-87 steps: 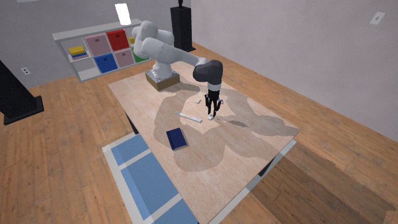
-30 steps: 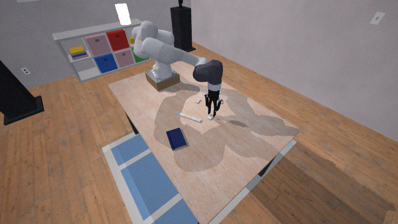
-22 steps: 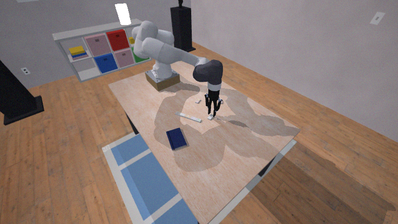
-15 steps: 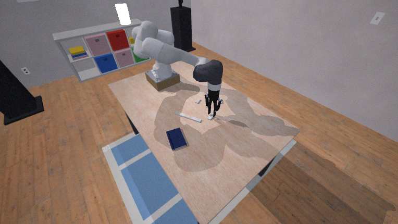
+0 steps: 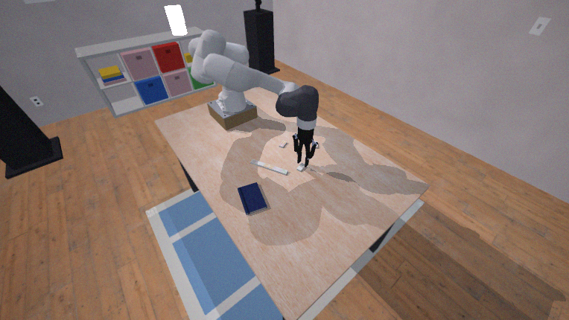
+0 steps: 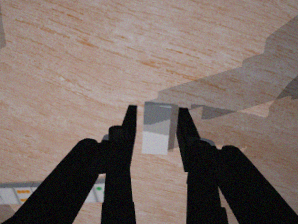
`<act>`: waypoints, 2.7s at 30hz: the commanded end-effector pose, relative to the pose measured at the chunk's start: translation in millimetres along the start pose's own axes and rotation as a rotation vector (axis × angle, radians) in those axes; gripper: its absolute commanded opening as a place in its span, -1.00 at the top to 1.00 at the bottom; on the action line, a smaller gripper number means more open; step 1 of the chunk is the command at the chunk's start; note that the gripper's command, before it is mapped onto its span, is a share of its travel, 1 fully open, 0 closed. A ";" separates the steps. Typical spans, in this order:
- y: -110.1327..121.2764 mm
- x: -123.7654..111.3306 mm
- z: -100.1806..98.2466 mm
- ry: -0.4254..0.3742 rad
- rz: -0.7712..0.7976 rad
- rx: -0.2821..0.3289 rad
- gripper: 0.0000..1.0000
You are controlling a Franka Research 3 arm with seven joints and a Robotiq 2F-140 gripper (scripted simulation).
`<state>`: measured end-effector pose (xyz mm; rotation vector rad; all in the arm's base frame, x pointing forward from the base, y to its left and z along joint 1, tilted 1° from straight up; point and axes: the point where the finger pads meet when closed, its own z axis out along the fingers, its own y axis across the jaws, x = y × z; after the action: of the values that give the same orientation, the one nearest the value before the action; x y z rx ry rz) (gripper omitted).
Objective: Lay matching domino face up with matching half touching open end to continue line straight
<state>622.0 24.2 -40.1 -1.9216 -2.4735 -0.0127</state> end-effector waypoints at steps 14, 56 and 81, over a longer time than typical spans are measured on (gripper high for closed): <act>2.1 2.5 -14.1 -0.141 0.004 -0.013 0.34; 0.2 3.9 16.0 -0.141 0.002 -0.002 0.34; 0.2 3.9 16.0 -0.141 0.002 -0.002 0.56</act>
<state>620.1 28.2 -55.4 -1.9868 -2.5579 0.1277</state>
